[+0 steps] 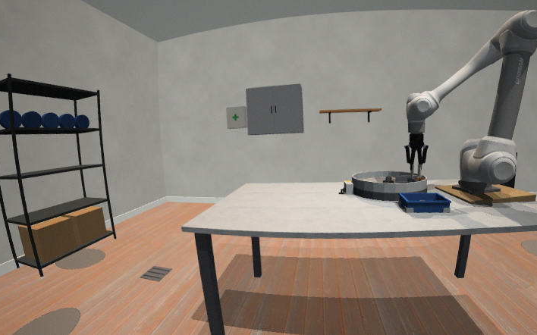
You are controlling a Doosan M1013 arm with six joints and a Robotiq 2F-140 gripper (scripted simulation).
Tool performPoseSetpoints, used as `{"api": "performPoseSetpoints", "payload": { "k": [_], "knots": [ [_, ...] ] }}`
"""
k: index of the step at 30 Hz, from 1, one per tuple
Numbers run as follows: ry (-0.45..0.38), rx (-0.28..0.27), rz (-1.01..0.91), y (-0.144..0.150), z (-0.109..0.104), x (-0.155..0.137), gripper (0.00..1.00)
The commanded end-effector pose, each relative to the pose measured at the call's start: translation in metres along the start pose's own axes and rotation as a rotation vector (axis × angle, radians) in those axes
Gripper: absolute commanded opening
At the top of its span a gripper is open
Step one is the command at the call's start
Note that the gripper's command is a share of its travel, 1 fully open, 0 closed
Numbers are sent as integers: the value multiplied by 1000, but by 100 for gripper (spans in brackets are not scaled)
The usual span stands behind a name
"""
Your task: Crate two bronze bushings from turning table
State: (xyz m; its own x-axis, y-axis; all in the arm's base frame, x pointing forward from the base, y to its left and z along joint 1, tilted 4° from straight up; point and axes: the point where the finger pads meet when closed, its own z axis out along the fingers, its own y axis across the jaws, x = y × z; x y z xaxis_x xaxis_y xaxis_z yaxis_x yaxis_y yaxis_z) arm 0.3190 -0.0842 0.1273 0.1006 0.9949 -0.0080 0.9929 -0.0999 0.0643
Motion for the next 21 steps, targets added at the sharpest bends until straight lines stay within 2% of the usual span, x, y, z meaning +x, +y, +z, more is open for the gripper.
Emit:
{"api": "performPoseSetpoints", "payload": {
  "k": [1, 21],
  "knots": [
    [0, 0, 0, 0, 0, 0, 24],
    [0, 0, 0, 0, 4, 0, 24]
  ]
}}
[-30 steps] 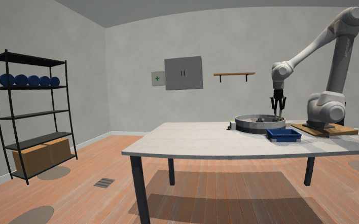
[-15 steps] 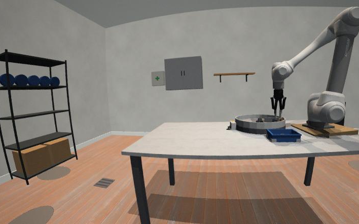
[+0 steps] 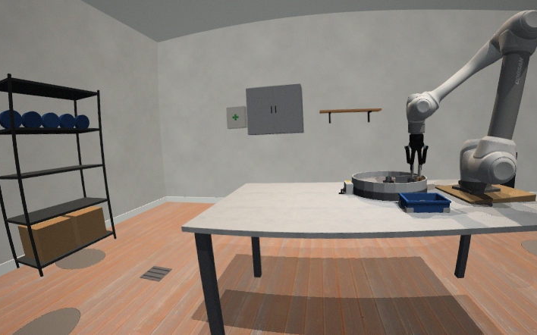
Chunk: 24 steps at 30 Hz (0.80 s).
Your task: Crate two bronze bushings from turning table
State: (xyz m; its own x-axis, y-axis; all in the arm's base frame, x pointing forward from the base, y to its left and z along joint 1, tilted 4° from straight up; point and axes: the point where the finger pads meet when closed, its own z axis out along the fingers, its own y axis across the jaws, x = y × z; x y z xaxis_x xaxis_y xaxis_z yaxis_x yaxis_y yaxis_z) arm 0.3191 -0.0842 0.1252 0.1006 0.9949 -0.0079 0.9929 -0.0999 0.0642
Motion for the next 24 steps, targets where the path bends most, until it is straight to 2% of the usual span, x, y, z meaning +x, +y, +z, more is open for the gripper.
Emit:
{"api": "performPoseSetpoints", "payload": {
  "k": [1, 8, 24],
  "knots": [
    [0, 0, 0, 0, 3, 0, 24],
    [0, 0, 0, 0, 10, 0, 24],
    [0, 0, 0, 0, 10, 0, 24]
  ]
}}
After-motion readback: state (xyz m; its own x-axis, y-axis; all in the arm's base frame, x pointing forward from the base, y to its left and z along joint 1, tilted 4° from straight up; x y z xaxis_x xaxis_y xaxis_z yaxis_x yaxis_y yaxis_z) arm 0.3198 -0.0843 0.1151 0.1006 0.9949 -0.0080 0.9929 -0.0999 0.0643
